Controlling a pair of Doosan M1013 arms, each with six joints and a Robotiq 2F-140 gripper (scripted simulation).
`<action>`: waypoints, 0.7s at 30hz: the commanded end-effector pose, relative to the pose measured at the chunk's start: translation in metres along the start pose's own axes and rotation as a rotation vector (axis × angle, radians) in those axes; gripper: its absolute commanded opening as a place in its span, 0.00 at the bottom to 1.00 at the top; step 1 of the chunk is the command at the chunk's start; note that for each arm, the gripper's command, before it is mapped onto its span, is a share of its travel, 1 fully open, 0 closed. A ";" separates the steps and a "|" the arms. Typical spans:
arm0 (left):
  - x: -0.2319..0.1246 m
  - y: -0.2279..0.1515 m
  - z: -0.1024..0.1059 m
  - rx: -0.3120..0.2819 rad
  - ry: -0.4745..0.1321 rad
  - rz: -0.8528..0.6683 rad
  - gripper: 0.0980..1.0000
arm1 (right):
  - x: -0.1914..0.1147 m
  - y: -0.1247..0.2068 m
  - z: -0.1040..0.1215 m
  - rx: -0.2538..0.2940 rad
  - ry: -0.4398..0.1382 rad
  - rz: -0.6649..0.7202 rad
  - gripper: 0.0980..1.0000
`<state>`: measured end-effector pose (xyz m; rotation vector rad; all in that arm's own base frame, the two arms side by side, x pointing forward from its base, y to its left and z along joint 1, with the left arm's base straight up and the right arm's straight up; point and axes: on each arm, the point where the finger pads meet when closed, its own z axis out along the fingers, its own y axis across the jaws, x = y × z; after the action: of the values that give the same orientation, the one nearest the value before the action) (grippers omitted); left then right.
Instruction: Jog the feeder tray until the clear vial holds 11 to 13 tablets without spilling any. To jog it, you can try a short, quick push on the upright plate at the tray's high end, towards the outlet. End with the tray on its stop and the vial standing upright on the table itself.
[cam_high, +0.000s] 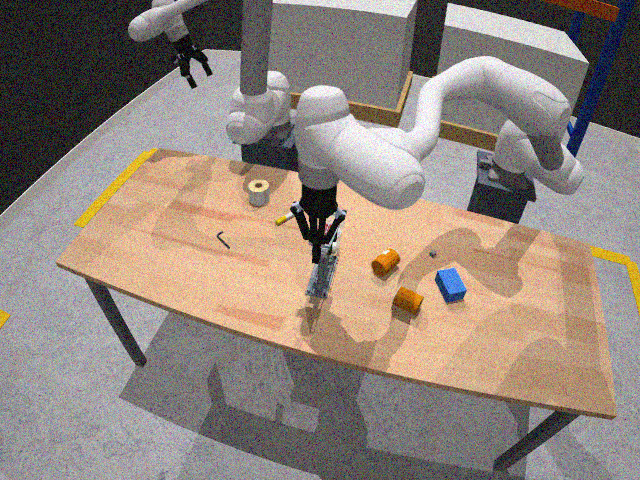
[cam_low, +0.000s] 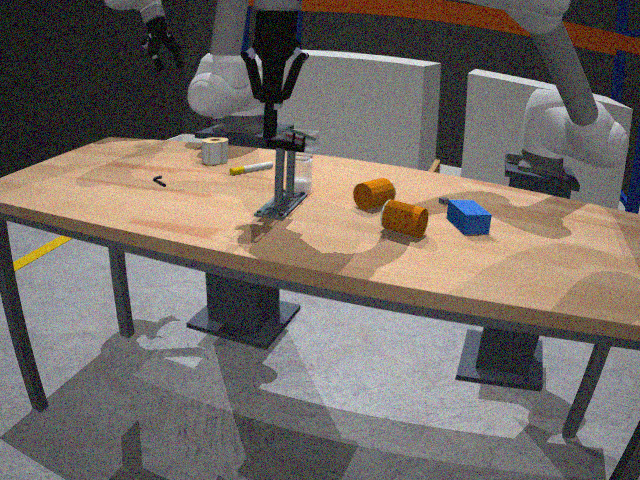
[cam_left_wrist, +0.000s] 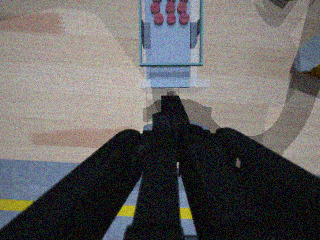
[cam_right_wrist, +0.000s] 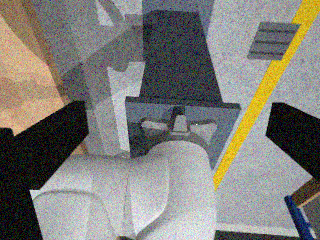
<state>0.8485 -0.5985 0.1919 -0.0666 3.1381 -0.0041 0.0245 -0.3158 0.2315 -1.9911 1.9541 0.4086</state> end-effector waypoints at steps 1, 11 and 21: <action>-0.008 0.003 -0.002 -0.004 0.003 0.002 0.00 | -0.003 0.002 0.000 -0.004 -0.003 0.005 1.00; -0.018 0.002 -0.006 -0.004 0.003 0.000 0.00 | -0.003 0.002 0.000 -0.004 -0.003 0.005 1.00; -0.015 0.002 -0.003 -0.006 0.005 0.000 0.00 | -0.003 0.002 0.000 -0.004 -0.003 0.005 1.00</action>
<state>0.8651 -0.5994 0.1976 -0.0648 3.1374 -0.0049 0.0245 -0.3157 0.2315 -1.9911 1.9541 0.4088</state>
